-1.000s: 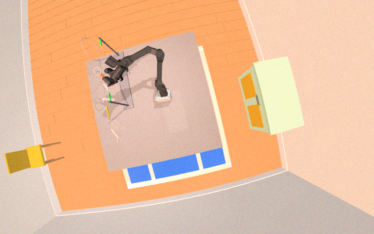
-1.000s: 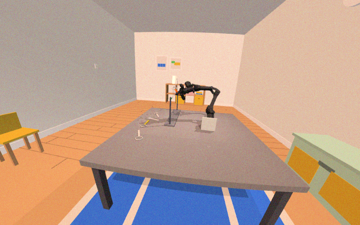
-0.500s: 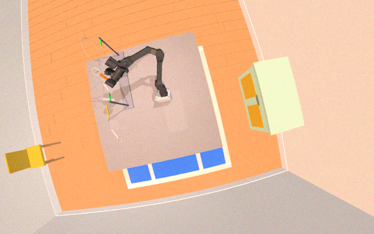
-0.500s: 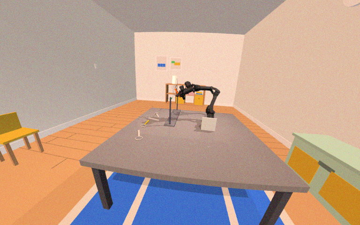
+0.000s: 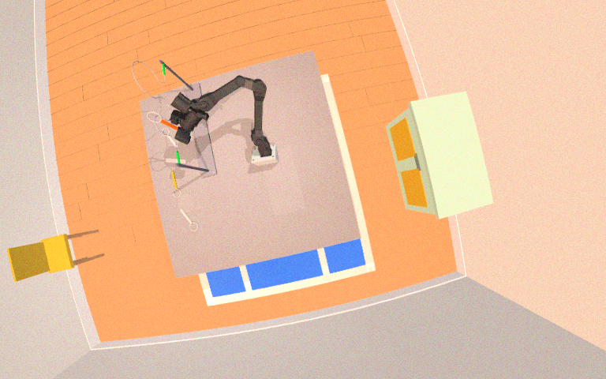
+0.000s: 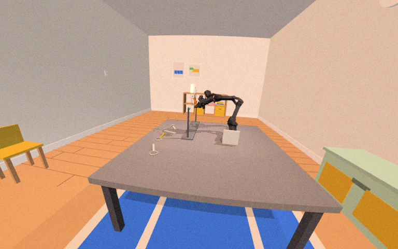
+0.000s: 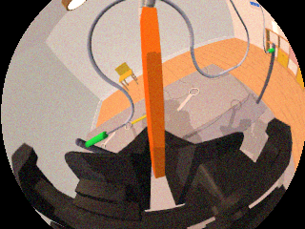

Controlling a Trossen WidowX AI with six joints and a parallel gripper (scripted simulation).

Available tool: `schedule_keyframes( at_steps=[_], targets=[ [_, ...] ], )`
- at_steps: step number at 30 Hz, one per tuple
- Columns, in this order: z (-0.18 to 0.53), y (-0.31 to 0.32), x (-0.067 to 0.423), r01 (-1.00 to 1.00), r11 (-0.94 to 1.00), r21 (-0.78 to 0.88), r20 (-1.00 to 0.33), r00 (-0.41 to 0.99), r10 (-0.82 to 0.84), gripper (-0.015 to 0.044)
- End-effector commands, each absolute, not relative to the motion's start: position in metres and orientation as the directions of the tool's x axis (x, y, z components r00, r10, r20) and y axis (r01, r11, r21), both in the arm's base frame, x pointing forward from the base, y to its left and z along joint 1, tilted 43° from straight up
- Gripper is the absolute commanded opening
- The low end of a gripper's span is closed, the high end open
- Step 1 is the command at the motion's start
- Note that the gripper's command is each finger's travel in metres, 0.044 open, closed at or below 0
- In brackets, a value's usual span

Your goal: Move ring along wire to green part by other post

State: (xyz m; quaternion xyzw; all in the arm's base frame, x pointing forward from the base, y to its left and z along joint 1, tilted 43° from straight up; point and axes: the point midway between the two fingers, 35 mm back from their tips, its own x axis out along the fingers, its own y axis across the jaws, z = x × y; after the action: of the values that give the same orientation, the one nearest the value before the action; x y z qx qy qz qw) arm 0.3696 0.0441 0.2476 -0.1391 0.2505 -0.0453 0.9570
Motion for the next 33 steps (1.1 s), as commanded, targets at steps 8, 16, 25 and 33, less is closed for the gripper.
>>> schedule_keyframes(
  at_steps=[8, 16, 25, 33],
  targets=[
    [0.251, 0.029, 0.370, 0.019, 0.855, -0.519, -0.398, 0.879, -0.261, -0.0150],
    [0.257, 0.019, 0.371, 0.024, 0.753, -0.658, -0.334, 0.887, -0.320, -0.0150],
    [0.265, 0.010, 0.373, 0.031, 0.611, -0.791, -0.251, 0.894, -0.371, -0.0150],
    [0.274, 0.003, 0.373, 0.041, 0.466, -0.884, -0.170, 0.900, -0.402, -0.0150]
  ],
)
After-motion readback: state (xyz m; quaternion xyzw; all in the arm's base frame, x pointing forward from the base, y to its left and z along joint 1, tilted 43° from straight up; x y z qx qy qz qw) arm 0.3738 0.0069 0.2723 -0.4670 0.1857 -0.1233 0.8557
